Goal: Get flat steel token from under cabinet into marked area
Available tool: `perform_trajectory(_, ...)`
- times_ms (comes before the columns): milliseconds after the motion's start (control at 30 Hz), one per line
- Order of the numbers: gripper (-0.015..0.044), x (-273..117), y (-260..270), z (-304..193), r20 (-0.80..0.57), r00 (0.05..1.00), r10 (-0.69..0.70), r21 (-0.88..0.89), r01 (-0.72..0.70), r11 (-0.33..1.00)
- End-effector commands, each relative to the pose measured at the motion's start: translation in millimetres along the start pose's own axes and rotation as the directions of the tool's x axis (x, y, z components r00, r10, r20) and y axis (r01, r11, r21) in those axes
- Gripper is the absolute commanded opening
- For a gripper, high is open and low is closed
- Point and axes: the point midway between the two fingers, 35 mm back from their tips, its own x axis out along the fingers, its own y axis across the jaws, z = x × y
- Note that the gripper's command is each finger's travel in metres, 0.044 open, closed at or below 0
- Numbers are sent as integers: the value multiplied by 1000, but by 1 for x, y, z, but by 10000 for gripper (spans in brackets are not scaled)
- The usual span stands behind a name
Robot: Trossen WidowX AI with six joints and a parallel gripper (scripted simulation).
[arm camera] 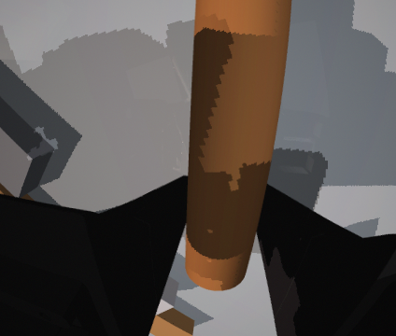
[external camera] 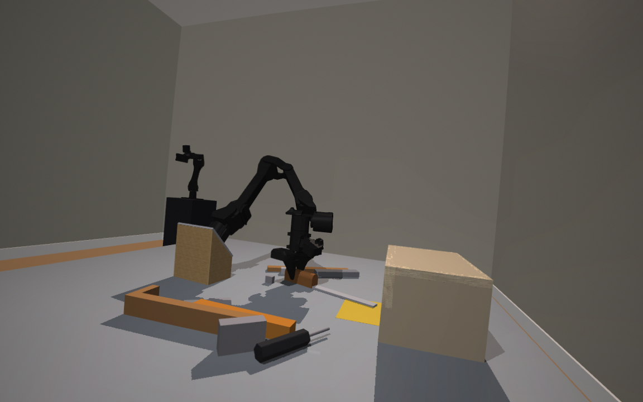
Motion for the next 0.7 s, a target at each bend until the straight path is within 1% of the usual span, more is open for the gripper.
perform_trajectory(0, 0, -1, 0, 0, 0, 1000, -1, 39, 1, 999)
perform_trajectory(467, 0, -2, 0, 0, -1, 1000, -2, 156, 2, 988)
perform_trajectory(667, 0, -2, -3, 2, -2, 1000, -2, 163, 2, 987)
